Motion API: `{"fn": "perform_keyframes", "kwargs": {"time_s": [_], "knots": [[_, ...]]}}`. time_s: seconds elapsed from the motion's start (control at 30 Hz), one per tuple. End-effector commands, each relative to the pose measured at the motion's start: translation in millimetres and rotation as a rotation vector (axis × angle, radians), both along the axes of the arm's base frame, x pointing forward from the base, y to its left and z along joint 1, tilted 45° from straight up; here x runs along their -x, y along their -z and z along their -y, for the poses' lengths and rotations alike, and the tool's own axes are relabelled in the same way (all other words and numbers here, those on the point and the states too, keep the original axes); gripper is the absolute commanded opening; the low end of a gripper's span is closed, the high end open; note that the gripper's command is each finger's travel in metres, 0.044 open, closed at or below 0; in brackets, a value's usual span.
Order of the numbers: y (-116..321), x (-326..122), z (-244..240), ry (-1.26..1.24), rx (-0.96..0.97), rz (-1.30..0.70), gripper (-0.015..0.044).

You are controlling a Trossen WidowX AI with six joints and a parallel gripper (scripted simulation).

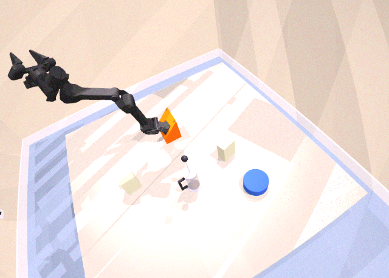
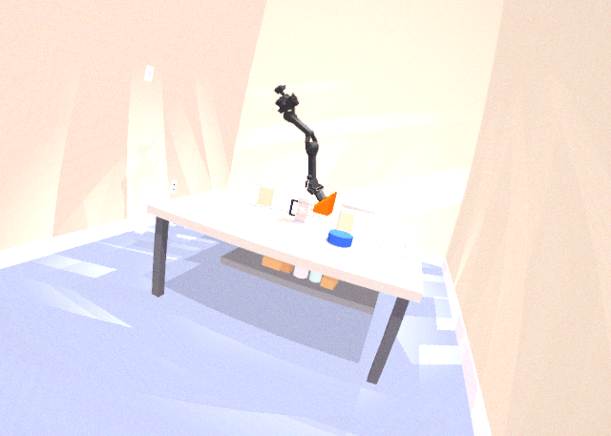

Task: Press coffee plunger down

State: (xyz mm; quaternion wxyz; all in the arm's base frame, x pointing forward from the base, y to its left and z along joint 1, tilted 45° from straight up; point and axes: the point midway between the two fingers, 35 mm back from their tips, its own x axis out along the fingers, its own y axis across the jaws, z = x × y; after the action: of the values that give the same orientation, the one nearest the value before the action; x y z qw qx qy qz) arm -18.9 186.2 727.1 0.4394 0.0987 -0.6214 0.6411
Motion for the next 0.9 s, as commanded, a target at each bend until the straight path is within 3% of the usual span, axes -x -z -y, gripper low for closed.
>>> {"fn": "perform_keyframes", "kwargs": {"time_s": [0.0, 0.47, 0.63, 0.87], "knots": [[-0.2, 0.5, 0.4, -0.008, 0.001, -0.005, 0.0426], [-6.5, 41.5, 53.5, -0.320, -0.040, -0.086, 0.0440], [-3.3, 73.3, 116.6, -0.608, -0.039, -0.060, 0.0440], [-0.1, 77.2, 176.7, -0.874, -0.075, -0.089, 0.0440]]}}
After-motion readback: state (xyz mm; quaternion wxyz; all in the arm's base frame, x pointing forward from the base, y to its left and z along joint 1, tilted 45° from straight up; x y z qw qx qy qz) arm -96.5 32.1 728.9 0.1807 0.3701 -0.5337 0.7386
